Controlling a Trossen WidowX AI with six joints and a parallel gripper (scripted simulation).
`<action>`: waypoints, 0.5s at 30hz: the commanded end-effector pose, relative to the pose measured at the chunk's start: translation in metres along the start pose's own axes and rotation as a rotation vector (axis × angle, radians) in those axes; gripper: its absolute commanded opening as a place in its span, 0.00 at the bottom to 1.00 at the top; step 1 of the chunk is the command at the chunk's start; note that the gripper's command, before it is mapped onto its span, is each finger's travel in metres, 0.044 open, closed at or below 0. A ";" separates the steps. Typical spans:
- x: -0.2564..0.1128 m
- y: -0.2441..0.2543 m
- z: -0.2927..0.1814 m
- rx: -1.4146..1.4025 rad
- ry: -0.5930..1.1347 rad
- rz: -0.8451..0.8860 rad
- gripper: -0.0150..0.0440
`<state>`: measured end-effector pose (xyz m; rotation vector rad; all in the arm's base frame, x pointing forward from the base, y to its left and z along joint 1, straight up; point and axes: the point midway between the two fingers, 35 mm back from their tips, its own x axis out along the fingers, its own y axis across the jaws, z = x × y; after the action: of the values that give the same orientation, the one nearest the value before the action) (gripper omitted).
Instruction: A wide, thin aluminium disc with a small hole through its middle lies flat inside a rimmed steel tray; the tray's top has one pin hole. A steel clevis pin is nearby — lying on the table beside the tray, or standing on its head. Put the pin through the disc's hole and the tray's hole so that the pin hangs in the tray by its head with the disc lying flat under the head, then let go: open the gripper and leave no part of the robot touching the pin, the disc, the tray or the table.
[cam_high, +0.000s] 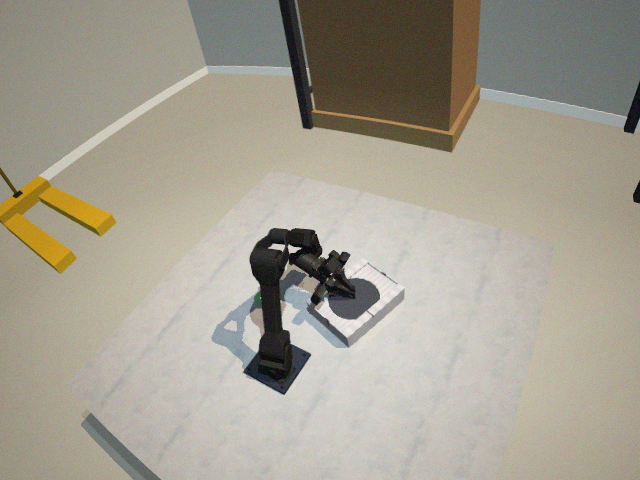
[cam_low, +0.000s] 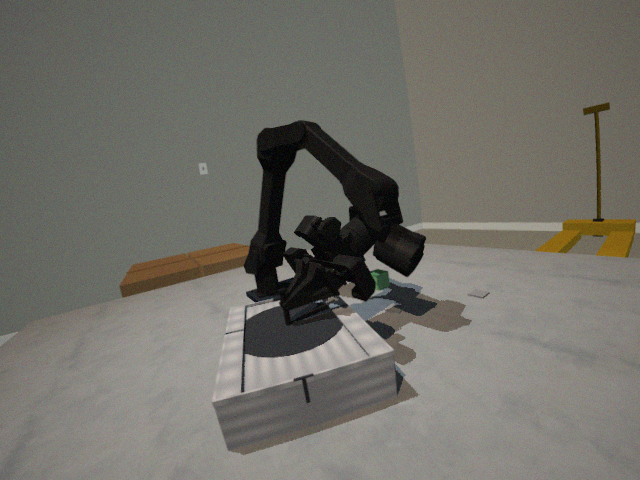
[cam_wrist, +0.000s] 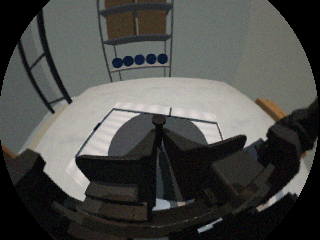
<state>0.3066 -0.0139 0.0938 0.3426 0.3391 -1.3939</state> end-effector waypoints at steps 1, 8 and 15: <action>0.001 -0.003 -0.001 -0.003 0.002 -0.005 0.25; 0.001 -0.004 -0.001 -0.003 0.002 -0.005 0.25; 0.001 -0.005 -0.001 -0.003 0.002 -0.005 0.25</action>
<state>0.3037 -0.0143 0.0937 0.3420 0.3395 -1.3940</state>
